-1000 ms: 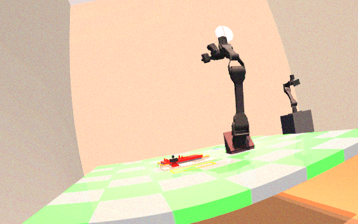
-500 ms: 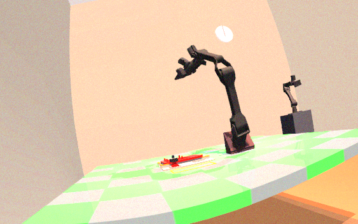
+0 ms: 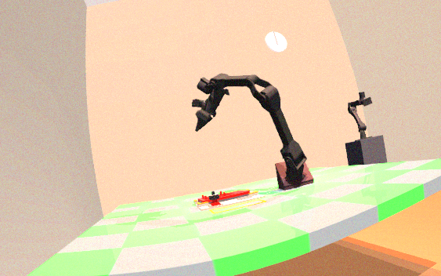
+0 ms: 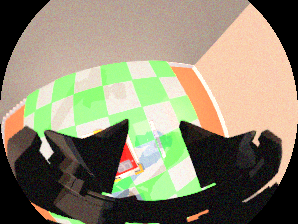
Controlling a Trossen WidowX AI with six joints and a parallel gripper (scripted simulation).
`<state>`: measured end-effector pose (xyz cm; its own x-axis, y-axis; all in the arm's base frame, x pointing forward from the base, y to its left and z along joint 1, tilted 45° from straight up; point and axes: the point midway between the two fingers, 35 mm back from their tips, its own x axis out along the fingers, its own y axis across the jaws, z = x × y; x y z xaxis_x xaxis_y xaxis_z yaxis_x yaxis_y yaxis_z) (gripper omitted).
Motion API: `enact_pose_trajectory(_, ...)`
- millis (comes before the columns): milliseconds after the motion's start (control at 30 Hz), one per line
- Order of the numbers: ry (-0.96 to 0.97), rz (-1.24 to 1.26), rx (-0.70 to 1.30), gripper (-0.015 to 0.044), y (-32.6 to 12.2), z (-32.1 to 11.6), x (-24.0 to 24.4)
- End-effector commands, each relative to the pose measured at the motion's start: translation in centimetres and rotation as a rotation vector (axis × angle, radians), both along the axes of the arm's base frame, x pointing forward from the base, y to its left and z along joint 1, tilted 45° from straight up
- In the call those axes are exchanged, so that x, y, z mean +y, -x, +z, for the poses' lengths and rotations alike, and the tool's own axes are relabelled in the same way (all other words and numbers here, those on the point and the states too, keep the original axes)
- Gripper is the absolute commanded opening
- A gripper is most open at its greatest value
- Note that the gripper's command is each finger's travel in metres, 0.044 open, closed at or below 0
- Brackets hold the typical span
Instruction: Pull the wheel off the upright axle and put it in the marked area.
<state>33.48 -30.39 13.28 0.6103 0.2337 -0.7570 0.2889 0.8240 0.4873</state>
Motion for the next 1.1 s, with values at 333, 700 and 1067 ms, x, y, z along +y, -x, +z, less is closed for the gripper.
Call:
enact_pose_trajectory(333, -0.196, 0.497, 0.187, 0.03, -3.5, -0.8, 20.4)
enact_pose_trajectory(700, -0.289, 0.709, 0.285, 0.03, -2.1, -0.5, 28.3)
enact_pose_trajectory(1067, -0.288, 0.709, 0.285, 0.03, -2.5, -3.2, 30.7)
